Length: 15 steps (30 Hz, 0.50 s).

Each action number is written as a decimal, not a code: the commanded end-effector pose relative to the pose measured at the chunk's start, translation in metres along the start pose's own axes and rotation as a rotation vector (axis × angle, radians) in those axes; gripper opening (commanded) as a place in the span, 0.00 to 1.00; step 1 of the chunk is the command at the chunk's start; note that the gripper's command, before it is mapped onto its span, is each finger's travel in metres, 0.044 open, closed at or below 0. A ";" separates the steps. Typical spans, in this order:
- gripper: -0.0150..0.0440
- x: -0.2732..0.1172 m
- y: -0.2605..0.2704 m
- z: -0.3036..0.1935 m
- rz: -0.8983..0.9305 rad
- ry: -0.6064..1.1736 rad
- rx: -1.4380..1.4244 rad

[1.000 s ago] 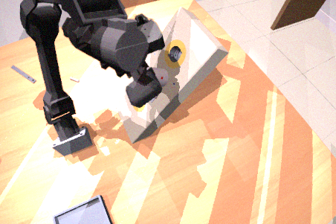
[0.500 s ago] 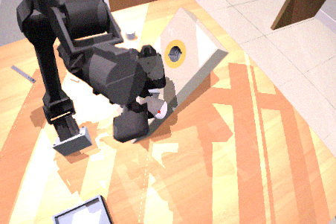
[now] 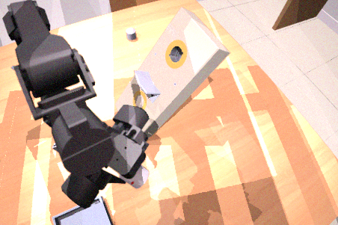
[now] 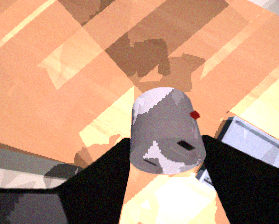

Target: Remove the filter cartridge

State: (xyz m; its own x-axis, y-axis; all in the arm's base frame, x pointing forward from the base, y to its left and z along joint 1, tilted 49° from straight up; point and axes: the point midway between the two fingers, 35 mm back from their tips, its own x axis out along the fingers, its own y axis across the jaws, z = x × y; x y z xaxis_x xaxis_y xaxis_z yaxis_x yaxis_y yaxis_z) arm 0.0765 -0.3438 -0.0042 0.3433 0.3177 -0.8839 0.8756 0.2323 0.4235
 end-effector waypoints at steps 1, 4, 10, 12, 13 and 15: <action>0.25 0.006 -0.028 0.000 -0.071 -0.010 0.134; 0.25 0.006 -0.028 0.000 -0.071 -0.010 0.134; 0.25 0.010 -0.037 -0.003 -0.086 -0.012 0.158; 0.25 0.016 -0.049 -0.009 -0.105 -0.013 0.190; 0.25 0.019 -0.054 -0.011 -0.115 -0.014 0.206; 0.25 0.024 -0.066 -0.017 -0.134 -0.015 0.238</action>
State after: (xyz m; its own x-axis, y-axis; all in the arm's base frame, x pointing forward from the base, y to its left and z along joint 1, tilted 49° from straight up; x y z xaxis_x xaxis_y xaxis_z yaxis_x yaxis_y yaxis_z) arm 0.0401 -0.3422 -0.0356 0.2542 0.2892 -0.9229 0.9513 0.0974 0.2925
